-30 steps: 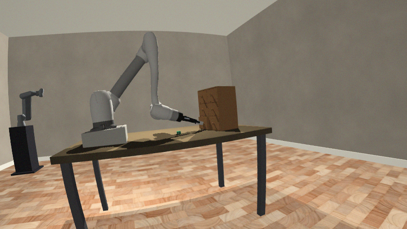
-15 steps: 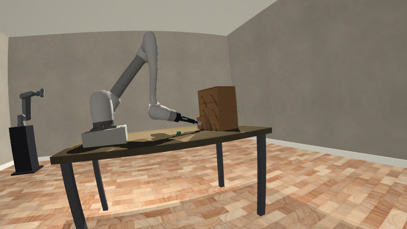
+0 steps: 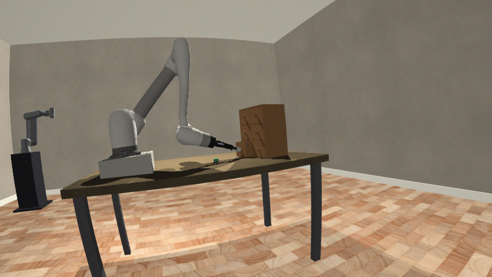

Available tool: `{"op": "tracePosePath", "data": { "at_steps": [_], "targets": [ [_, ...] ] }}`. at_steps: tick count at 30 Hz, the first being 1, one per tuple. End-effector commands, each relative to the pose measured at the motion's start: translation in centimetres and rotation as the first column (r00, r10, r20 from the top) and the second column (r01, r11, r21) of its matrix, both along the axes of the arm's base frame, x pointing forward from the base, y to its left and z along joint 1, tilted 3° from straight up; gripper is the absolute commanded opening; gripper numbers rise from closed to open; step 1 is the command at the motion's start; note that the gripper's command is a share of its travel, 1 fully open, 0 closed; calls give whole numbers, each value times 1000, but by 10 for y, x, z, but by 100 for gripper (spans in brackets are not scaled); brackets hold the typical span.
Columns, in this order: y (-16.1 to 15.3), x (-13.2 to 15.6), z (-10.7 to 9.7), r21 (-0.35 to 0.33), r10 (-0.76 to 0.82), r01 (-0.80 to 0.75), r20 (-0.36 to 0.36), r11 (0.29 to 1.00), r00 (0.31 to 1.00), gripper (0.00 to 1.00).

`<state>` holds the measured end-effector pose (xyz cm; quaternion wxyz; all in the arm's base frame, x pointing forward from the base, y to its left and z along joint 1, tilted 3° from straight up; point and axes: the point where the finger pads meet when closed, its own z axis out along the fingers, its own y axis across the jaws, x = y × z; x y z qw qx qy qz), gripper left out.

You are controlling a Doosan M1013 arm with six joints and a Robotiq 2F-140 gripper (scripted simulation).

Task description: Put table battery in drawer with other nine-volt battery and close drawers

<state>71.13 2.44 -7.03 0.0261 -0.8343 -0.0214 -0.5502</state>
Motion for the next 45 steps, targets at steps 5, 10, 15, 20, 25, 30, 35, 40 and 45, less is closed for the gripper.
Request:
{"op": "tracePosePath", "data": {
  "at_steps": [5,10,15,20,25,30,35,40,45],
  "targets": [
    [0,-6,0,0,0,0,0,1000,1000,8],
    [-1,-11,1,0,0,0,0,1000,1000,8],
    [-1,-14,1,0,0,0,0,1000,1000,8],
    [-1,-16,1,0,0,0,0,1000,1000,8],
    [-1,-16,1,0,0,0,0,1000,1000,8],
    [-1,-17,1,0,0,0,0,1000,1000,8],
    [-1,-17,1,0,0,0,0,1000,1000,8],
    [-1,-17,1,0,0,0,0,1000,1000,8],
    [-1,-17,1,0,0,0,0,1000,1000,10]
  ]
}}
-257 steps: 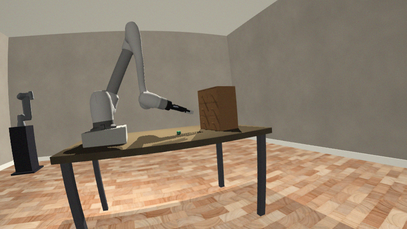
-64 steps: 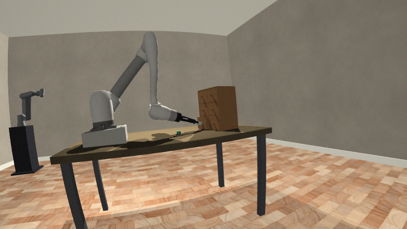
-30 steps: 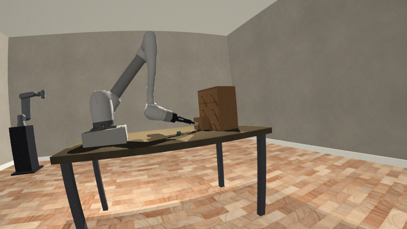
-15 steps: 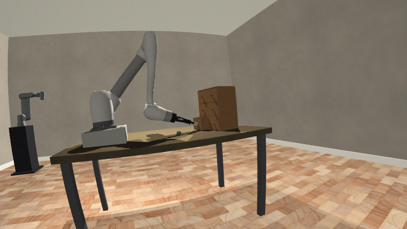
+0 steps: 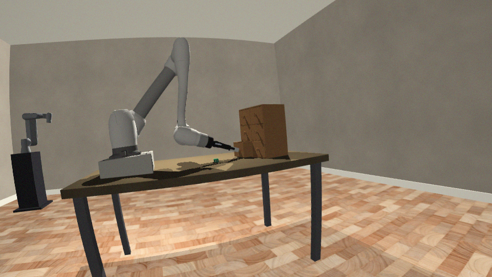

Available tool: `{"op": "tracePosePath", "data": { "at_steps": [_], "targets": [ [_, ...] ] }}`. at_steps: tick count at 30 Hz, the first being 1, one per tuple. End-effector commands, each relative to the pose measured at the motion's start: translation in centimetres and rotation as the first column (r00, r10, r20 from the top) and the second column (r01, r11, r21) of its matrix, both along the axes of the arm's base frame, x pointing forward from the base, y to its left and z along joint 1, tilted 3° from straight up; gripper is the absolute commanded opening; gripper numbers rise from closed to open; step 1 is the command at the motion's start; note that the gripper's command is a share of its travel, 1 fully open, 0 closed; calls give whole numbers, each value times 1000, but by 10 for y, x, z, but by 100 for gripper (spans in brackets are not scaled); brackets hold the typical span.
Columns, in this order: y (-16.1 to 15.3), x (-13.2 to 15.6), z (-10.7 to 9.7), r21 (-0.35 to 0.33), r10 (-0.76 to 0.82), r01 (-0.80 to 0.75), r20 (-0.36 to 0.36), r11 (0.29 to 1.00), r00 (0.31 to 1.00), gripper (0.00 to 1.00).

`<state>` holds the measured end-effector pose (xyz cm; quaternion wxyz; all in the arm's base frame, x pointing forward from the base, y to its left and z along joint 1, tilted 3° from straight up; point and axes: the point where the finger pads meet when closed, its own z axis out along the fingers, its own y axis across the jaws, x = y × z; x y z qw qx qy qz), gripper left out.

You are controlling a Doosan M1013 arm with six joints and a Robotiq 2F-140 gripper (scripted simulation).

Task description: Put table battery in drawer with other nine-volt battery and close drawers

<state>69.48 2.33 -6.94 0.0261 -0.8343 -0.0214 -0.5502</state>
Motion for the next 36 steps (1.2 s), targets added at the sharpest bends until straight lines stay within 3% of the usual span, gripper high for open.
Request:
{"op": "tracePosePath", "data": {
  "at_steps": [1,7,17,26,36],
  "targets": [
    [0,0,0,0,0,0,0,1000,1000,13],
    [0,0,0,0,0,0,0,1000,1000,20],
    [0,-2,0,0,0,0,0,1000,1000,20],
    [-3,-39,2,0,0,0,0,1000,1000,20],
    [-3,-50,4,0,0,0,0,1000,1000,20]
  ]
}}
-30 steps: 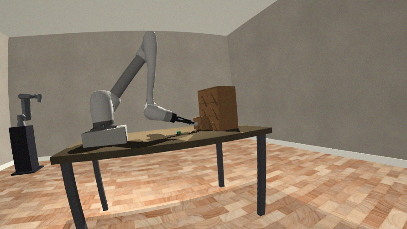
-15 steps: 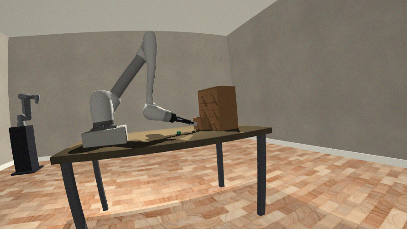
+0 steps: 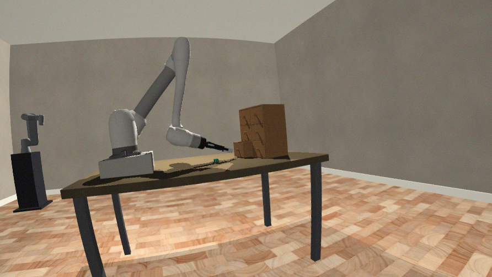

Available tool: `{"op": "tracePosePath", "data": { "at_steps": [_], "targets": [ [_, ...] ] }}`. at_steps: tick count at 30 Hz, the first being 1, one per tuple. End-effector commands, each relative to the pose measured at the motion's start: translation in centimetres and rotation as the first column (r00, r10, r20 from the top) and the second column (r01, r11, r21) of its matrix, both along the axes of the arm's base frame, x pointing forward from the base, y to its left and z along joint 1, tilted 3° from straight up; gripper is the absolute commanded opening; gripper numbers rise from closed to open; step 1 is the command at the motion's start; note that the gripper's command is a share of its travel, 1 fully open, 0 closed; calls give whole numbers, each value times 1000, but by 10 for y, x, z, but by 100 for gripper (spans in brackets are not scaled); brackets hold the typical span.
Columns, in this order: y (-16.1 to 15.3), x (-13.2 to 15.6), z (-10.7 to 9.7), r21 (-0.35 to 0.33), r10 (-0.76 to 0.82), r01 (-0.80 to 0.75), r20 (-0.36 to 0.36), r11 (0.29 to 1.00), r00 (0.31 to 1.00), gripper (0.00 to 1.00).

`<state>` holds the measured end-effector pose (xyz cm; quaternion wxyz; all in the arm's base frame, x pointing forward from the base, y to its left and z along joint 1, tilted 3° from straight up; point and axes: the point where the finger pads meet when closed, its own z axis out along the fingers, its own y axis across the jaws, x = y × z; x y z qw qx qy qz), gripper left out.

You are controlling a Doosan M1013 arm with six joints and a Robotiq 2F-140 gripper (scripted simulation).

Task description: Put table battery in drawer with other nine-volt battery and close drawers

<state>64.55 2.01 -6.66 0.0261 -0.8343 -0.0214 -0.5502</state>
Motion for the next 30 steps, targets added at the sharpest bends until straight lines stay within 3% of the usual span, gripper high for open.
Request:
{"op": "tracePosePath", "data": {
  "at_steps": [1,7,9,16,30],
  "targets": [
    [0,-2,3,0,0,0,0,1000,1000,20],
    [-2,-20,44,0,0,0,0,1000,1000,20],
    [-2,-20,44,0,0,0,0,1000,1000,20],
    [-5,-43,95,0,0,0,0,1000,1000,20],
    [-5,-46,101,-1,1,-1,-17,1000,1000,20]
  ]
}}
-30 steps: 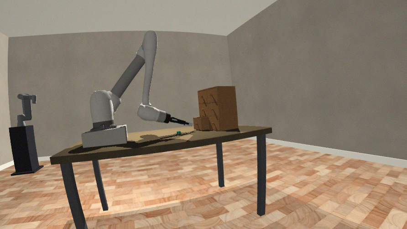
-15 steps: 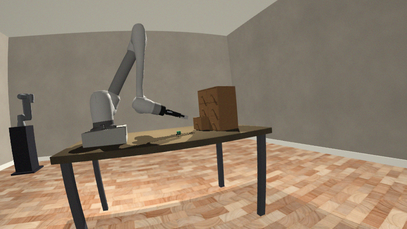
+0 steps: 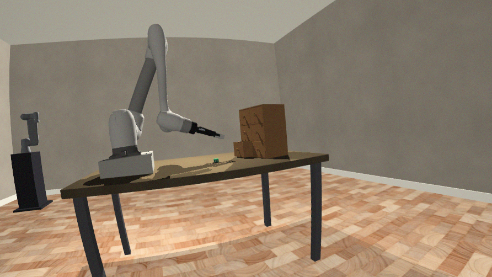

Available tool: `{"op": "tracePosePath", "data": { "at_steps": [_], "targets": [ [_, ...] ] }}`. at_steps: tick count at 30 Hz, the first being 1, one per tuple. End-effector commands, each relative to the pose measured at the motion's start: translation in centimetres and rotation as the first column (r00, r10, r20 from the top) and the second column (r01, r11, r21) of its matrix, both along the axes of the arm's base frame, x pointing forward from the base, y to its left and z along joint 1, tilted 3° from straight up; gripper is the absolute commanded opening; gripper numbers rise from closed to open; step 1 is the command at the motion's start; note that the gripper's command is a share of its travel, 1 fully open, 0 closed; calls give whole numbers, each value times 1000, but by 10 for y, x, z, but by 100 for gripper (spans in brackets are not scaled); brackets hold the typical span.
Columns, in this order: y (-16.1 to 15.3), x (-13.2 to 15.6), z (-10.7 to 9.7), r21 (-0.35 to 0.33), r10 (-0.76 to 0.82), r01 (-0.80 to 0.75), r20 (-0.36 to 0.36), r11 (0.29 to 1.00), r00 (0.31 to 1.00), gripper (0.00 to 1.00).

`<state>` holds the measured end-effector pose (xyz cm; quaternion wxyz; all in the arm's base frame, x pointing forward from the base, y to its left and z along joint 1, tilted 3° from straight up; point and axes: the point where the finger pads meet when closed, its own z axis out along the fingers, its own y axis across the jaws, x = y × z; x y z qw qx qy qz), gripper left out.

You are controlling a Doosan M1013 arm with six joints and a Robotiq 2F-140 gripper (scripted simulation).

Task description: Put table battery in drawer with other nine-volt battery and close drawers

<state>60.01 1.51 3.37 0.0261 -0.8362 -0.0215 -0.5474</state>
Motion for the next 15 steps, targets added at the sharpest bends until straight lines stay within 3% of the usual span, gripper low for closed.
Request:
{"op": "tracePosePath", "data": {
  "at_steps": [1,6,11,13,15],
  "targets": [
    [0,-1,1,-1,1,-1,-18,1000,1000,20],
    [0,-6,7,-4,2,-2,-76,1000,997,20],
    [-1,-14,16,-11,3,-5,-179,1000,984,20],
    [-1,-14,16,-11,3,-5,-179,1000,984,20],
    [-2,-19,20,-14,3,-6,-234,1000,972,20]
  ]
}}
